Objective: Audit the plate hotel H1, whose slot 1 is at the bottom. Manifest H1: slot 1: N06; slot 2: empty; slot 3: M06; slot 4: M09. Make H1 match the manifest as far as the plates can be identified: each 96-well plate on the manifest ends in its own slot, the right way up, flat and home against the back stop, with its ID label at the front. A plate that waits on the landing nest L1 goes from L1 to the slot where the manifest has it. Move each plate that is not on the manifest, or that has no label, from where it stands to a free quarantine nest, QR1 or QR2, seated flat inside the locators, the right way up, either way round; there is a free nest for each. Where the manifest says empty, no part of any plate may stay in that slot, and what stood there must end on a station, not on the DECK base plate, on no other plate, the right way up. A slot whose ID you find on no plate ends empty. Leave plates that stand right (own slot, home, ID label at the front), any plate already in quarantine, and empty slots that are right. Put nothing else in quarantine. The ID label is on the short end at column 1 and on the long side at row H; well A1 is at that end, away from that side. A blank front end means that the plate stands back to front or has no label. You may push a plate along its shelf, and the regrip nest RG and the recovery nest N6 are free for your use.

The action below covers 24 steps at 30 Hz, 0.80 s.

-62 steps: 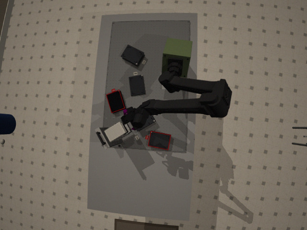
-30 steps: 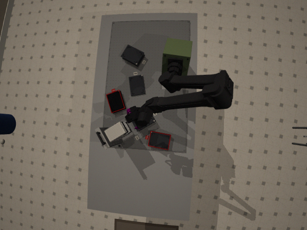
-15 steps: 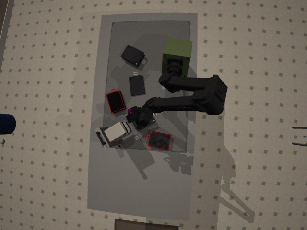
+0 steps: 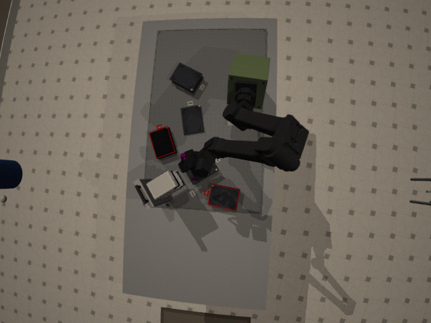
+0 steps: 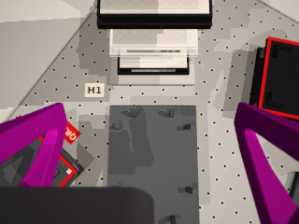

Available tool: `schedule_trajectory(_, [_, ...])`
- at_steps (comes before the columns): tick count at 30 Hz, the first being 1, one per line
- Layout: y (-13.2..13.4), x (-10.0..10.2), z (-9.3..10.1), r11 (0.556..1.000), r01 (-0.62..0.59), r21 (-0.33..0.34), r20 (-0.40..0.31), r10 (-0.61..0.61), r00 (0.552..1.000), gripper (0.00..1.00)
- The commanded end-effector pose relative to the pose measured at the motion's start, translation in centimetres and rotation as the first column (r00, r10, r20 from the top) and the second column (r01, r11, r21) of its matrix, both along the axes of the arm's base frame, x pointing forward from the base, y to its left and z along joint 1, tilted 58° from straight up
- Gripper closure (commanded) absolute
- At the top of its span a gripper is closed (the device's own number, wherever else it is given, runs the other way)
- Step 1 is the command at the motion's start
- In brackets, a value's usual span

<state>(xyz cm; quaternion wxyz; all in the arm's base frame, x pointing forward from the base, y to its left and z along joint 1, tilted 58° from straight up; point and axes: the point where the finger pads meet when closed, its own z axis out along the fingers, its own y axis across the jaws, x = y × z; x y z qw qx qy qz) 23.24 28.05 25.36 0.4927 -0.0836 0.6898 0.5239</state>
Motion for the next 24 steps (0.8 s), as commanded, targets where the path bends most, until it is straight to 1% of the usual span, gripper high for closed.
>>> schedule_trajectory(1, [0.4, -0.3, -0.7, 1.000, -0.009, -0.008, 0.005, 0.010, 1.000, 0.00])
schedule_trajectory(2, [0.4, -0.3, -0.7, 1.000, -0.012, -0.008, 0.005, 0.012, 1.000, 0.00])
schedule_trajectory(3, [0.1, 0.2, -0.8, 1.000, 0.002, -0.016, -0.002, -0.002, 1.000, 0.00])
schedule_trajectory(4, [0.2, 0.8, 0.1, 1.000, 0.009, -0.008, 0.006, -0.009, 1.000, 0.00])
schedule_trajectory(5, [0.4, 1.0, 0.5, 1.000, 0.009, -0.003, 0.010, -0.009, 1.000, 0.00])
schedule_trajectory(11, [0.7, 1.8, 1.0, 1.000, 0.009, -0.007, 0.004, -0.009, 1.000, 0.00])
schedule_trajectory(13, [0.7, 1.8, 1.0, 1.000, 0.009, -0.007, 0.004, -0.009, 1.000, 0.00])
schedule_trajectory(22, [1.1, 3.0, 1.8, 1.000, 0.010, -0.008, 0.002, -0.010, 1.000, 0.00])
schedule_trajectory(23, [1.1, 2.4, 1.9, 1.000, 0.000, 0.004, 0.008, 0.000, 1.000, 0.00])
schedule_trajectory(24, [1.1, 2.4, 1.9, 1.000, 0.000, 0.004, 0.008, 0.000, 1.000, 0.00])
